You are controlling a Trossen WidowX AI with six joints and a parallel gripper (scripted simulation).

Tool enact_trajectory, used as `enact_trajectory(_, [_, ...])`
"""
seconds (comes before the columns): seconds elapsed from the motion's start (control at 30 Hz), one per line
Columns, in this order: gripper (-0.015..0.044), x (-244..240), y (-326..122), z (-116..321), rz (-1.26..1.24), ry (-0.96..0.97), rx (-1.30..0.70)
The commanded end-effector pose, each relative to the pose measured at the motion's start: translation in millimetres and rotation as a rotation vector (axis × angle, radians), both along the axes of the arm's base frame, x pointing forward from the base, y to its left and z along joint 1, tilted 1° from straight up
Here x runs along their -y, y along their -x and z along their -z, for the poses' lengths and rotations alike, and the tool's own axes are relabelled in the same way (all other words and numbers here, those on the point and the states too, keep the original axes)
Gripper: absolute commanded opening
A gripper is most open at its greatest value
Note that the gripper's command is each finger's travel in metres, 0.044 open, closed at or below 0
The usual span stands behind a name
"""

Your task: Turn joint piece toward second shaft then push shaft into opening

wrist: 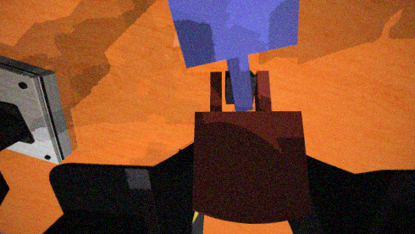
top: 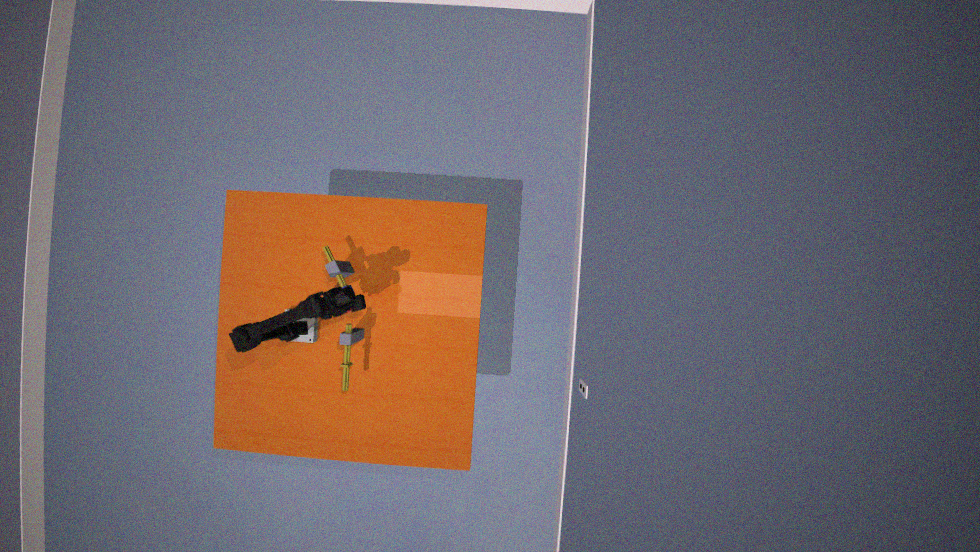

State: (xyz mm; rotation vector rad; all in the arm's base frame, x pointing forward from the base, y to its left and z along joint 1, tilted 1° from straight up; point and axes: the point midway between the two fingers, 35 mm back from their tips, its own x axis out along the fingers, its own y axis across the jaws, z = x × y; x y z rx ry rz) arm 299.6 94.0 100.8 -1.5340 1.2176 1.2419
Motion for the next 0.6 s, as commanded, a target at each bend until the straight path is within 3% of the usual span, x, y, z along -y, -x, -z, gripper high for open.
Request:
enact_trajectory(0.0, [0.0182,-0.1,-0.1,1.3,-0.002,0.000,-0.003])
enact_trajectory(0.07, [0.0147,0.0,0.0,0.0,0.000,0.000,0.000])
enact_trajectory(0.23, [0.0147,0.0,0.0,0.0,0.000,0.000,0.000])
enact_trajectory(0.43, [0.0000,0.0,0.0,0.0,0.000,0.000,0.000])
enact_trajectory(0.57, [0.0000,0.0,0.0,0.0,0.000,0.000,0.000])
